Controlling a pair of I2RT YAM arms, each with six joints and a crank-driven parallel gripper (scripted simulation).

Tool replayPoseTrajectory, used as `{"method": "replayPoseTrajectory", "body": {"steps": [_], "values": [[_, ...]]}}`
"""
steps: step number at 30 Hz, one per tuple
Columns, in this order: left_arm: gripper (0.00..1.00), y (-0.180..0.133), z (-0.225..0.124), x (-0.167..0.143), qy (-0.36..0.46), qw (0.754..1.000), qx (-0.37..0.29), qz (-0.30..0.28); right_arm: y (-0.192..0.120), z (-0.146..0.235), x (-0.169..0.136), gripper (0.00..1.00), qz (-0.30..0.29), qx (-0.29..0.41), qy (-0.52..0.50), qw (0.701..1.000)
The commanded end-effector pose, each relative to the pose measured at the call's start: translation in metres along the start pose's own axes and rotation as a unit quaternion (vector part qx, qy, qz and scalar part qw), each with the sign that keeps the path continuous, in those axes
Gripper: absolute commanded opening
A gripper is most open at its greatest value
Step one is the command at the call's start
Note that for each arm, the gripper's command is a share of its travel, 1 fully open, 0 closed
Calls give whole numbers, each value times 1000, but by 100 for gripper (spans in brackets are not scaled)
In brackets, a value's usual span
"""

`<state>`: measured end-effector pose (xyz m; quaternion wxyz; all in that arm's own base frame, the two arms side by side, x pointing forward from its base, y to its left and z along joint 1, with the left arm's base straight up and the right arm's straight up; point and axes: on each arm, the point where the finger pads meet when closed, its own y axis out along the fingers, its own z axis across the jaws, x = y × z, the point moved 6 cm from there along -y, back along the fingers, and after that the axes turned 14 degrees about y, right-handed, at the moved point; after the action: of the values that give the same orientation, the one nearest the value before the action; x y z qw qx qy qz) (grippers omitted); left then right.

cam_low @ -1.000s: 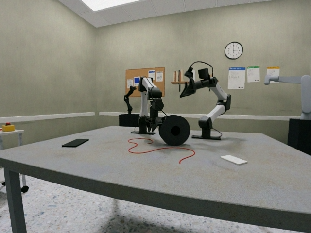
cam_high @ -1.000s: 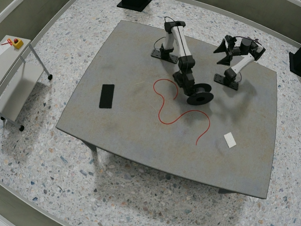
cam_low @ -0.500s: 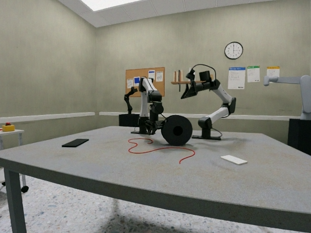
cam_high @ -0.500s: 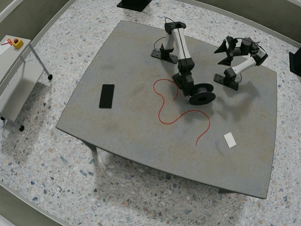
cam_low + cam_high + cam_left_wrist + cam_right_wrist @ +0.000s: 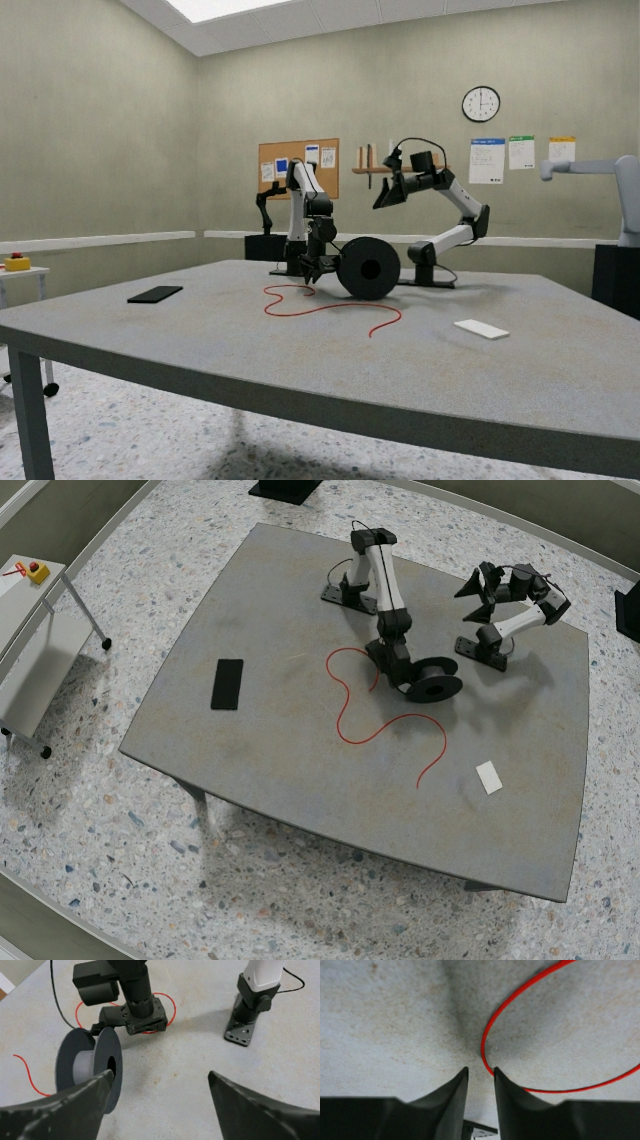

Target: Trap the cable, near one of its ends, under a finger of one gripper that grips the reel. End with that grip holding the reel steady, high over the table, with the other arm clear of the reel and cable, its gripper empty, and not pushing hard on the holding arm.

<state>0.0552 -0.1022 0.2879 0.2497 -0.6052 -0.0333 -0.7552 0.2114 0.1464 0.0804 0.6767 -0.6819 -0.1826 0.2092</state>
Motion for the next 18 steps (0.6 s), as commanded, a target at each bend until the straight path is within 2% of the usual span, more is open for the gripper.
{"method": "replayPoseTrajectory", "body": {"steps": [1,18], "values": [[100,2,1,-1,-3,1000,12,-5,6,-1,8,26,-19,-1,1,1000],[100,5,-3,-14,-5,1000,16,-9,22,-1,8,26,-17,-1,1,1000]]}}
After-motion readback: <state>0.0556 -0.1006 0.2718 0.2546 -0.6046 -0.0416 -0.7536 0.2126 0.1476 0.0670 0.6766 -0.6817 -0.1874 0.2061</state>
